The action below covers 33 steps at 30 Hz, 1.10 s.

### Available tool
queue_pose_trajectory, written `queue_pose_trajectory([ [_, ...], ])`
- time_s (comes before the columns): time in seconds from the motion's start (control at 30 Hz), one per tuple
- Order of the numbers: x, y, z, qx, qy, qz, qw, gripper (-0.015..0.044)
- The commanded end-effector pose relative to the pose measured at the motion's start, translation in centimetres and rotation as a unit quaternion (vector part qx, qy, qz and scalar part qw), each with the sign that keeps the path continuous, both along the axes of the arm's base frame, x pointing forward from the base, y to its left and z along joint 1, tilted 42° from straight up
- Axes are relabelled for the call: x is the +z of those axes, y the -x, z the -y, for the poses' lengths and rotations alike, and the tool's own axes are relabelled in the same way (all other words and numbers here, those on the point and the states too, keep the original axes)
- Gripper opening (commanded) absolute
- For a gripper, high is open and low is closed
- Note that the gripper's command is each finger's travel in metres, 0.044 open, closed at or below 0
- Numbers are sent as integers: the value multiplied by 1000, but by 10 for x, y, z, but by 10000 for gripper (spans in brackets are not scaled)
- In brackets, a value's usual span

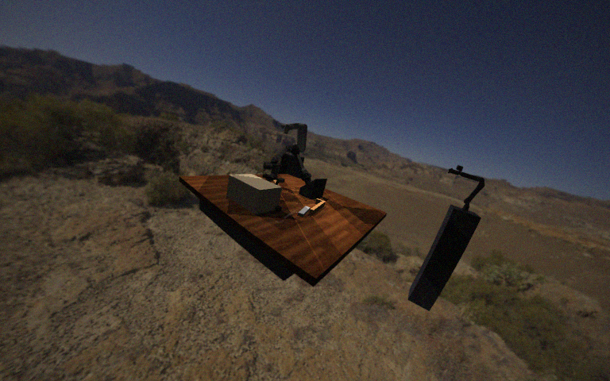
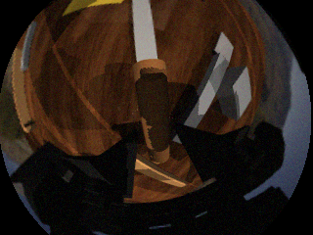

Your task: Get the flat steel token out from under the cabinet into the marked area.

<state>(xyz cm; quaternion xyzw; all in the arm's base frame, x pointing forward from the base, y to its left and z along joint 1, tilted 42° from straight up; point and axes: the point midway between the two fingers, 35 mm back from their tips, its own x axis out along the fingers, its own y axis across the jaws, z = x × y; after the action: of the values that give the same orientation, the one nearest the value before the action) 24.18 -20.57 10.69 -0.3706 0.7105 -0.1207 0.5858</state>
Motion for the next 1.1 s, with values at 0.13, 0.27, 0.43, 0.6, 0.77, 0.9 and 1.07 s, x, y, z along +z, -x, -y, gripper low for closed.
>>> queue_pose_trajectory([
  [0.13, -3, 4, 3, 3, 1, -4, 1000, 270],
  [0.27, 0, 1, 2, 3, 2, 0, 1000, 244],
  [0.43, 0, 1, 2, 3, 2, 0, 1000, 151],
  [0.6, 0, 1, 2, 3, 2, 0, 1000, 118],
  [0.77, 0, 1, 2, 3, 2, 0, 1000, 26],
  [0.9, 0, 0, 2, 2, 2, 0, 1000, 0],
  [1.07, -2, -4, 1, -3, 2, 4, 1000, 0],
])
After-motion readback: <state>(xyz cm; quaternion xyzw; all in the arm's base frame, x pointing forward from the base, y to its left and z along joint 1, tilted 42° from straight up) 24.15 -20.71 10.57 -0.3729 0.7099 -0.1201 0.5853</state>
